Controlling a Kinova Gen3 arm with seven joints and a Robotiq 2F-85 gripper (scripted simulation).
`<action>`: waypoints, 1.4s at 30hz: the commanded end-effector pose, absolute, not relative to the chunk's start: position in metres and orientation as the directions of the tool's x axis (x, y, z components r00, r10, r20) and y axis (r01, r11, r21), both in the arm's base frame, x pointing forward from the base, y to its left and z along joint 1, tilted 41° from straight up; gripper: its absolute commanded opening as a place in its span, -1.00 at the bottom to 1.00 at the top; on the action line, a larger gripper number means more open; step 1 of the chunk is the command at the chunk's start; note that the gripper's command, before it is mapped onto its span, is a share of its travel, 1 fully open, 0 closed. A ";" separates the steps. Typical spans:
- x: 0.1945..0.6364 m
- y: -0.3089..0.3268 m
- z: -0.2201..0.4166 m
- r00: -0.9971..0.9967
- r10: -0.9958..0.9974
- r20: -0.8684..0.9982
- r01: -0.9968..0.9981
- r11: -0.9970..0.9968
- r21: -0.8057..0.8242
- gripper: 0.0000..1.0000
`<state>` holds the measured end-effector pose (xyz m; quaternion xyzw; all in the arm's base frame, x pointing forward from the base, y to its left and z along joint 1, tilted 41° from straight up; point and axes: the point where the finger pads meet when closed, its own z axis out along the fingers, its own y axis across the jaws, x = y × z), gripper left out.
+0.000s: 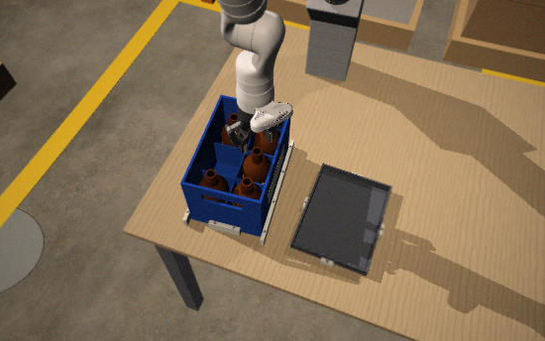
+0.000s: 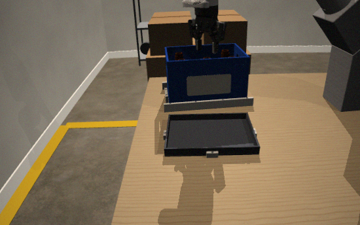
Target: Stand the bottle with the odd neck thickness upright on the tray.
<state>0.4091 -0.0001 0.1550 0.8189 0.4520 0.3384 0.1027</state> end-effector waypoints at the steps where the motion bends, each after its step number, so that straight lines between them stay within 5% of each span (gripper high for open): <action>1: 0.409 0.000 0.155 0.362 0.810 0.461 0.670 -0.570 0.475 0.27; 42: 0.420 0.002 0.142 0.362 0.810 0.461 0.670 -0.570 0.475 0.27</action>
